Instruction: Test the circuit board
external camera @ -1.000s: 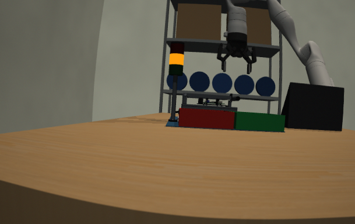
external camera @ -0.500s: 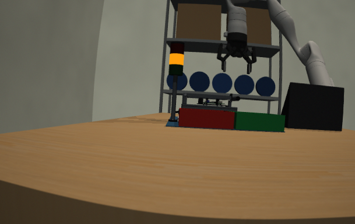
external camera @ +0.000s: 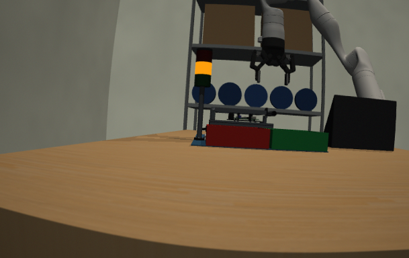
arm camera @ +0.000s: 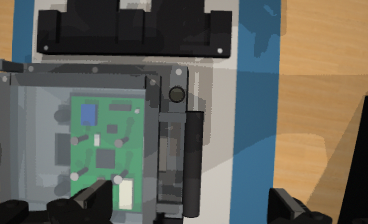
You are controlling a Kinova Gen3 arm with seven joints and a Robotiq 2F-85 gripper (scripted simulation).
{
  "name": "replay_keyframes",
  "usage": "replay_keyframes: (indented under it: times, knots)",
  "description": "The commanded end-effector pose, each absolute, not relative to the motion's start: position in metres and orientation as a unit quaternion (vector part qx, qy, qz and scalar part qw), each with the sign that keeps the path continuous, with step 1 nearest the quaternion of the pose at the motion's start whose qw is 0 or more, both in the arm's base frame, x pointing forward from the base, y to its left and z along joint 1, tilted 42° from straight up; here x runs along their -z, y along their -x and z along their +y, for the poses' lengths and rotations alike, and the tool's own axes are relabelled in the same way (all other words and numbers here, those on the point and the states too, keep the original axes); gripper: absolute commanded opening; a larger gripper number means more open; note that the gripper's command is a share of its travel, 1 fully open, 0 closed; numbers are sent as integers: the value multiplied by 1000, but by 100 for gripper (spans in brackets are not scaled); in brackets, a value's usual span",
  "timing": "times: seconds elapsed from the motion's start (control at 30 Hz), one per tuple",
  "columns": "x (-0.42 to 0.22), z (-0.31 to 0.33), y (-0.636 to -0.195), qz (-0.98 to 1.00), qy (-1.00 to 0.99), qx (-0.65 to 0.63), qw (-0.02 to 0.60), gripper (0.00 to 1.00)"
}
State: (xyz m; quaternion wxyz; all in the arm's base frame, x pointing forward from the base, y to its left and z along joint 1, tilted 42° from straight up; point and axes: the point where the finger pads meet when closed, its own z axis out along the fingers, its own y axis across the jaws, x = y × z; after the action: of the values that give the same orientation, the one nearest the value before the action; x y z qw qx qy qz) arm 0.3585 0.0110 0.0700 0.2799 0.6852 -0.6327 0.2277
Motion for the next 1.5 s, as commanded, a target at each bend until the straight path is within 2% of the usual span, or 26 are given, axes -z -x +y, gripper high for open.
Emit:
replay_keyframes:
  times: [0.0, 0.53, 0.57, 1.47]
  knots:
    - [-70, 12, -359, -633, -686, -228, 279, 100]
    - [-70, 12, -359, -633, -686, -228, 279, 100]
    - [-70, 12, -359, -633, -686, -228, 279, 0]
    - [-70, 12, -359, -633, -686, -228, 279, 0]
